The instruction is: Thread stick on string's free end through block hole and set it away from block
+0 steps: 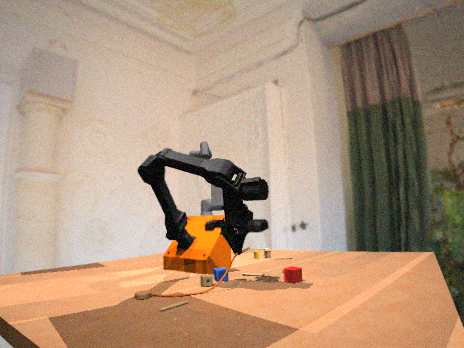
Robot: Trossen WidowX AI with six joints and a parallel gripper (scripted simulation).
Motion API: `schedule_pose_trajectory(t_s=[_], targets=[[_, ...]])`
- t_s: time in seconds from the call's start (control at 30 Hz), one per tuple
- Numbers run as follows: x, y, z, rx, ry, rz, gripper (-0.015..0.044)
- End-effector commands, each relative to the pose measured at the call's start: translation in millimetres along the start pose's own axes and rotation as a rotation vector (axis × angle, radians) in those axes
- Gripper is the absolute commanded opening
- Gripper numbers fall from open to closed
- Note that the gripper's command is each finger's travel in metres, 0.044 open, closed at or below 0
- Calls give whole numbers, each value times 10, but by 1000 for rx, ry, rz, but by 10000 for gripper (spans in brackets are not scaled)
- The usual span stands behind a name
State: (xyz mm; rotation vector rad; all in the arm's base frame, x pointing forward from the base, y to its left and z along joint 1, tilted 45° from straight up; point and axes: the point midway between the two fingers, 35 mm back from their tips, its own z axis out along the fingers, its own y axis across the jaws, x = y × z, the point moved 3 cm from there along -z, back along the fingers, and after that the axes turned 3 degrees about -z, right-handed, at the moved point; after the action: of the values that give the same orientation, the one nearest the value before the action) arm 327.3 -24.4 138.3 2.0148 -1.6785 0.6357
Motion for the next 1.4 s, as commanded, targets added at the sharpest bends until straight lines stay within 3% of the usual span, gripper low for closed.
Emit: schedule_pose_trajectory(t_s=[0.0, 1.37], targets=[[31, 8, -56, 6, -18, -2, 0], [288, 223, -475, 21, -160, -5, 0]])
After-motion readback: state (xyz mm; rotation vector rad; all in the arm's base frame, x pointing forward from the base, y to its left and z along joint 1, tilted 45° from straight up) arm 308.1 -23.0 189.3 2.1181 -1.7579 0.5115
